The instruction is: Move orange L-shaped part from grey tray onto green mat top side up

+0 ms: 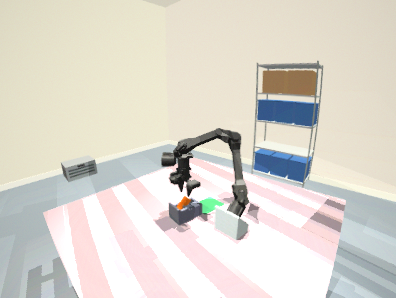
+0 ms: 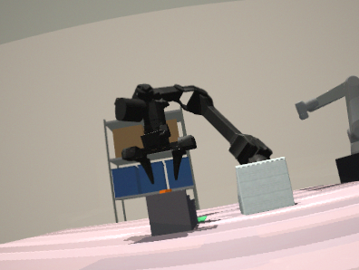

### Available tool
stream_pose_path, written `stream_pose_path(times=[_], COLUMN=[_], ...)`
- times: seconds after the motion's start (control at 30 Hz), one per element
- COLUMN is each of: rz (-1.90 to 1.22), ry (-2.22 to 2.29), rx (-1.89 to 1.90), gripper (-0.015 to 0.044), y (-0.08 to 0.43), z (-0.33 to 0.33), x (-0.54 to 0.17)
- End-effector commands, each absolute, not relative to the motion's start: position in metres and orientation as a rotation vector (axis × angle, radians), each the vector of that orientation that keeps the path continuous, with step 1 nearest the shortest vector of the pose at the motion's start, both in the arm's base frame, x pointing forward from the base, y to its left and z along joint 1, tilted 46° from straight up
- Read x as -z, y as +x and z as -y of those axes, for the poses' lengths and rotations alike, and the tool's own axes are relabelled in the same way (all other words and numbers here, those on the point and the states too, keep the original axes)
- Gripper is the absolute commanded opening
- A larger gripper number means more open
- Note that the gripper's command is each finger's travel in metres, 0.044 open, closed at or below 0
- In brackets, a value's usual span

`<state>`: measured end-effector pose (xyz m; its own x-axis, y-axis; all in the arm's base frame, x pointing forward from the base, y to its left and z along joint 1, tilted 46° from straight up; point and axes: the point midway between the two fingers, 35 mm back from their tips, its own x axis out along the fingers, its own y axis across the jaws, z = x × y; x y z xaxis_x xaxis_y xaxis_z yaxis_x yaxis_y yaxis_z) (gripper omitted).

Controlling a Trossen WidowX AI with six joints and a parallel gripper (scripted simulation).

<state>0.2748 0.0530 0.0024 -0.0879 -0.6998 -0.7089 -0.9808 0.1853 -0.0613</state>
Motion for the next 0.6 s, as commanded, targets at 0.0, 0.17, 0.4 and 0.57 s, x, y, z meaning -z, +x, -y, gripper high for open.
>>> stream_pose_path(times=[0.0, 0.17, 0.4, 0.57], rz=[-1.851, -1.851, -1.851, -1.851], ry=[-1.581, -1.581, -1.581, -1.581], rx=[-0.589, -0.589, -0.589, -0.588], gripper=[0.028, 0.028, 0.028, 0.028], y=[0.275, 0.275, 0.274, 0.273], z=[-0.049, -0.043, -0.035, -0.03], x=[0.001, 0.007, 0.015, 0.02])
